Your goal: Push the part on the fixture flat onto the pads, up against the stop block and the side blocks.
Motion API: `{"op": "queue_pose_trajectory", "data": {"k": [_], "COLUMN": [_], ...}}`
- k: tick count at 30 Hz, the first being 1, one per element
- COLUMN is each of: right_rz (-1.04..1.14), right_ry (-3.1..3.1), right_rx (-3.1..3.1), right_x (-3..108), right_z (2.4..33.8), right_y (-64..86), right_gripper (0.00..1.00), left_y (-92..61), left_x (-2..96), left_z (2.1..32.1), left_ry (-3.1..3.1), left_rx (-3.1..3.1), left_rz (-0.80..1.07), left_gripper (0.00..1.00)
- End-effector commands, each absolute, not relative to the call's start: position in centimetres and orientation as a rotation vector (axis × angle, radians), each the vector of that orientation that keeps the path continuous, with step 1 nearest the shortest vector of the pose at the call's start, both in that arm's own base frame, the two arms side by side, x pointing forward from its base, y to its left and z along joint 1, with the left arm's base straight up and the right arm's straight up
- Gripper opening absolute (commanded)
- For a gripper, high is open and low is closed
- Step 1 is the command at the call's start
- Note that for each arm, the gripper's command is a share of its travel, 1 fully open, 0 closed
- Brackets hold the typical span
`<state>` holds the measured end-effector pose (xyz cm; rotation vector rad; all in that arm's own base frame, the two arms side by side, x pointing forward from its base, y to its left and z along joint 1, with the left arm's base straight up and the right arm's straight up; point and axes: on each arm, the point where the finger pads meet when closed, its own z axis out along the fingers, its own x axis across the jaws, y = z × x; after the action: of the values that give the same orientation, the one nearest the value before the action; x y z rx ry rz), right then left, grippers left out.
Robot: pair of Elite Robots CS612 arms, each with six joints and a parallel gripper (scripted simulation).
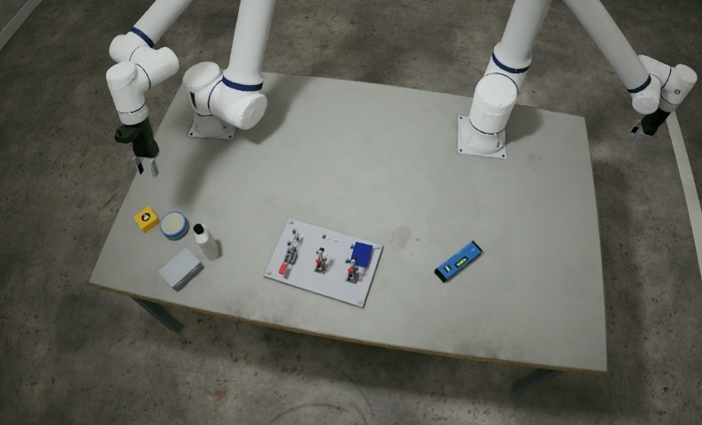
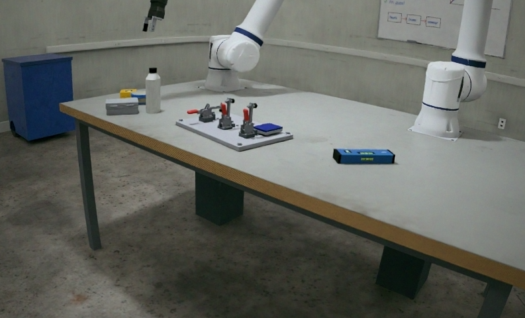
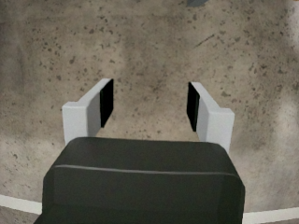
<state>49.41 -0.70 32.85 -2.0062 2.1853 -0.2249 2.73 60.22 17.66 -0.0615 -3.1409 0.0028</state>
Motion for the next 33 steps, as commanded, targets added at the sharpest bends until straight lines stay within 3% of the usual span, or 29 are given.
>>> {"op": "queue_pose_trajectory", "data": {"k": [1,33], "right_rz": [-0.227,-0.145], "right_ry": [2.185,2.211], "right_rx": [-2.006,-1.992], "right_x": [49.5,55.0], "right_z": [32.9,34.1], "right_y": [-0.7,5.9], "right_gripper": [1.0,1.0], "left_y": [60.3,60.4], "left_x": [2.4,2.3], "left_z": [17.7,17.7], "left_ry": [-3.141,-3.141], "left_rx": [-0.06,-0.06], "left_rz": [0.0,0.0], "left_gripper": [1.0,1.0]}}
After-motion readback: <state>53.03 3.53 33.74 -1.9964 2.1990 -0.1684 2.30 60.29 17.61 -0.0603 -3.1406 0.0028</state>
